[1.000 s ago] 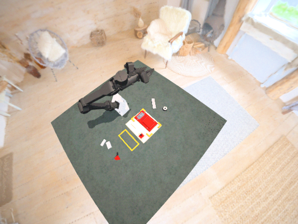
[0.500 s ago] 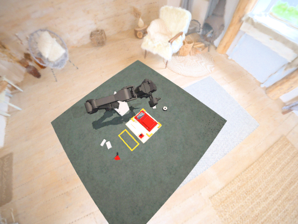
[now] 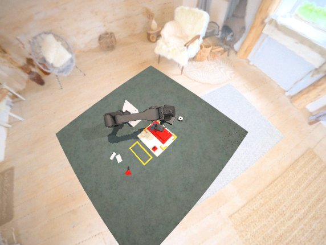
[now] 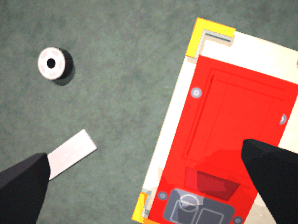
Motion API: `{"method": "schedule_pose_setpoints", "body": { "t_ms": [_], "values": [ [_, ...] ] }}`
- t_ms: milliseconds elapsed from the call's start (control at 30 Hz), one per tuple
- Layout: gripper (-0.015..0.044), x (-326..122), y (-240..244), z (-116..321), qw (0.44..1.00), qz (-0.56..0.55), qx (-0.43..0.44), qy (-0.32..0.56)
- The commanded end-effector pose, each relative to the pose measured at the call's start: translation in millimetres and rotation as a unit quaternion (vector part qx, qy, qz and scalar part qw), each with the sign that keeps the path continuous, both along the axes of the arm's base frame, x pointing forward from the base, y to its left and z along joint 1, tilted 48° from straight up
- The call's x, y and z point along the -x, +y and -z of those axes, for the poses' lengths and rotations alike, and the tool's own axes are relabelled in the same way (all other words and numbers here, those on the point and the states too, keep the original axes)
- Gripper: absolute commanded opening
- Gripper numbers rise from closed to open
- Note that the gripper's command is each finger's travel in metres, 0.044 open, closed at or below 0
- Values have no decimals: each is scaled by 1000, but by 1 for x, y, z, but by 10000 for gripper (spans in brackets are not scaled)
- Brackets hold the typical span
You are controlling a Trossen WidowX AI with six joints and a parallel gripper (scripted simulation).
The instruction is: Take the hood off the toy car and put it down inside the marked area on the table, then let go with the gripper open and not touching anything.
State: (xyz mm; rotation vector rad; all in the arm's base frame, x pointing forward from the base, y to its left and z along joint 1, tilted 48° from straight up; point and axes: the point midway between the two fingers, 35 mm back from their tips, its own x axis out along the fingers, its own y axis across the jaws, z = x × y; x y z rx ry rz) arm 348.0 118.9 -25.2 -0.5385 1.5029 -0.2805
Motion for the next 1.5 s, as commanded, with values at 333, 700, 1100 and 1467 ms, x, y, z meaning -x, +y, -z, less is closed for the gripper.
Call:
{"method": "schedule_pose_setpoints", "body": {
  "t_ms": [333, 700, 1100, 1467],
  "values": [
    [440, 10, -77, 4, 974, 164, 154, -28],
    [440, 10, -81, 8, 974, 164, 154, -28],
    [440, 10, -87, 13, 974, 163, 154, -28],
    [440, 10, -93, 18, 974, 163, 154, -28]
  ]
}}
